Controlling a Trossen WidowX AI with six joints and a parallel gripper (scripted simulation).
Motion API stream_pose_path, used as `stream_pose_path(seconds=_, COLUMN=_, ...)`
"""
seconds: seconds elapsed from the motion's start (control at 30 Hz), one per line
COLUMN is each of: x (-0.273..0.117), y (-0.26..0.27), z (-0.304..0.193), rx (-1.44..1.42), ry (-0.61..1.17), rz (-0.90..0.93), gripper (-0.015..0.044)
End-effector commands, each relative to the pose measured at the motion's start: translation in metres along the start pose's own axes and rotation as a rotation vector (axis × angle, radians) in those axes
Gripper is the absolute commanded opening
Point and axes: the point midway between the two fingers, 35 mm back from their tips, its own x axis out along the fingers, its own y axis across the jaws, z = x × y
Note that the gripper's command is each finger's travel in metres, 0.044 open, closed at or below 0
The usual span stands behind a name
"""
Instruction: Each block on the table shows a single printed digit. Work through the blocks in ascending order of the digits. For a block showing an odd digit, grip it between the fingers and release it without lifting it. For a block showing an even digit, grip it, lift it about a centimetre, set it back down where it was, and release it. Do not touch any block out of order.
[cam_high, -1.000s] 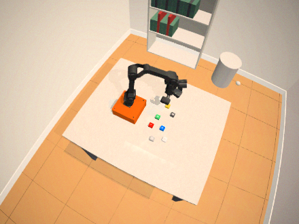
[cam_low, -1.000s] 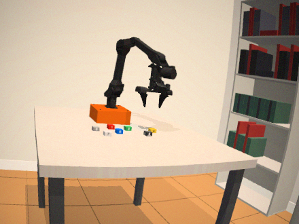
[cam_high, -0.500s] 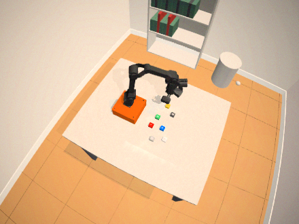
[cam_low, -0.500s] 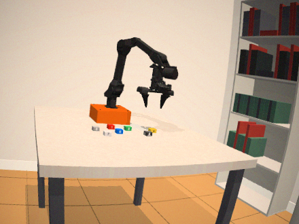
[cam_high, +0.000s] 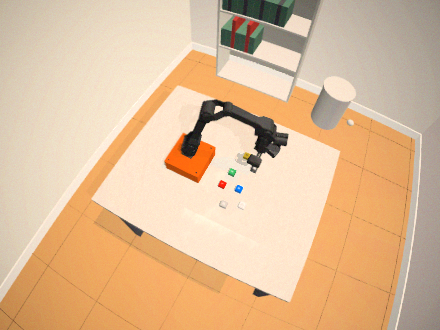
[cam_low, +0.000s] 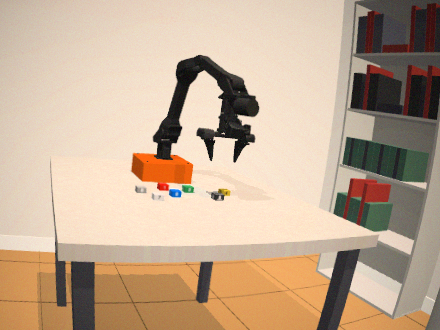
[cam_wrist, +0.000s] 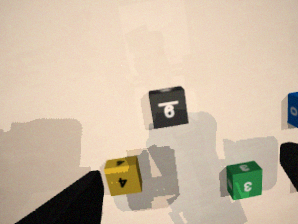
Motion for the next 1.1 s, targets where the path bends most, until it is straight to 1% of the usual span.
stream_pose_path(seconds=0.0, x=0.001, y=0.0, z=0.003, rx=-0.019, ry=0.005, rz=-0.002, gripper=0.04)
stream_pose_path(seconds=0.5, x=0.001, y=-0.003, z=0.003, rx=-0.019, ry=0.005, rz=-0.002, gripper=0.04)
stream_pose_path(seconds=0.57, x=0.001, y=-0.023, z=0.004, rx=-0.019, ry=0.005, rz=-0.004, gripper=0.04)
stream_pose_path(seconds=0.8, x=0.0, y=-0.129, z=-0.013, rx=-0.019, ry=0.006, rz=-0.014, gripper=0.04)
stream_pose_path(seconds=0.87, x=0.0, y=-0.138, z=-0.017, rx=-0.019, ry=0.006, rz=-0.015, gripper=0.04)
stream_pose_path(seconds=1.07, x=0.0, y=-0.138, z=-0.017, rx=-0.019, ry=0.006, rz=-0.015, gripper=0.04)
